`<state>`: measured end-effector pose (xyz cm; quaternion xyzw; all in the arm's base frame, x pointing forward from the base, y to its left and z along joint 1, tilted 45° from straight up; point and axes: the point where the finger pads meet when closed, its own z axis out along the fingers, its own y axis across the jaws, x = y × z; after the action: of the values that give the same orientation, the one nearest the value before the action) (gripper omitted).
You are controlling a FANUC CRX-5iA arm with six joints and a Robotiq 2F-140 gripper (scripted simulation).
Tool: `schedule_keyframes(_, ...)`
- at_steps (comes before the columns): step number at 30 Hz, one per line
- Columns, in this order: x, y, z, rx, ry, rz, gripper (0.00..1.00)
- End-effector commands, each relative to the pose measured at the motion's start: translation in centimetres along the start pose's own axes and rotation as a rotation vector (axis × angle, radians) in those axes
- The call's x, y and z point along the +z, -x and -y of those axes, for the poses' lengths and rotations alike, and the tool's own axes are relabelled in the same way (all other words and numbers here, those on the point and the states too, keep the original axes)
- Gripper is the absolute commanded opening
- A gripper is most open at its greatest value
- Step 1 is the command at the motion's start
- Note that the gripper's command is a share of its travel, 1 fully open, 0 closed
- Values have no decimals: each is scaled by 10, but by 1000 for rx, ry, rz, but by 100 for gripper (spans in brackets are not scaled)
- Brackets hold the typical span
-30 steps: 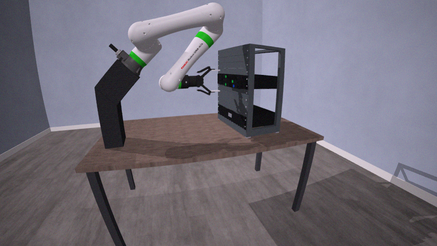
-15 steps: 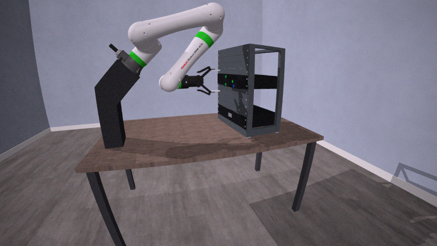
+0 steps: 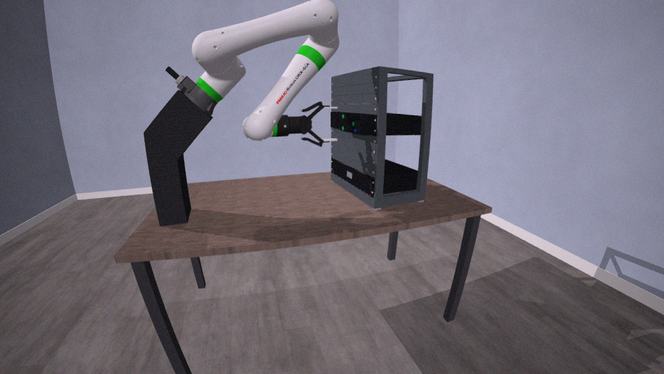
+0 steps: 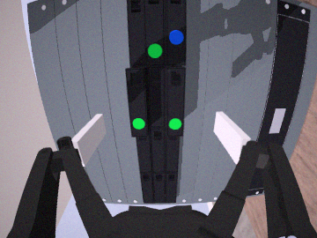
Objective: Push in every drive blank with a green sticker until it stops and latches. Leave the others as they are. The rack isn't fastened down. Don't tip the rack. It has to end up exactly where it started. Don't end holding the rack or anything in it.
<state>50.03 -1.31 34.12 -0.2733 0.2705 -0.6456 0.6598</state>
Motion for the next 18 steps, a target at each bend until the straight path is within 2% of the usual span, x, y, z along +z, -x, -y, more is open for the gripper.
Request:
schedule_keyframes(1, 1, -20, -3, 1, 0, 1, 100)
schedule_keyframes(10, 4, -65, -9, 1, 0, 1, 100)
schedule_keyframes(18, 4, -71, -10, 1, 0, 1, 100)
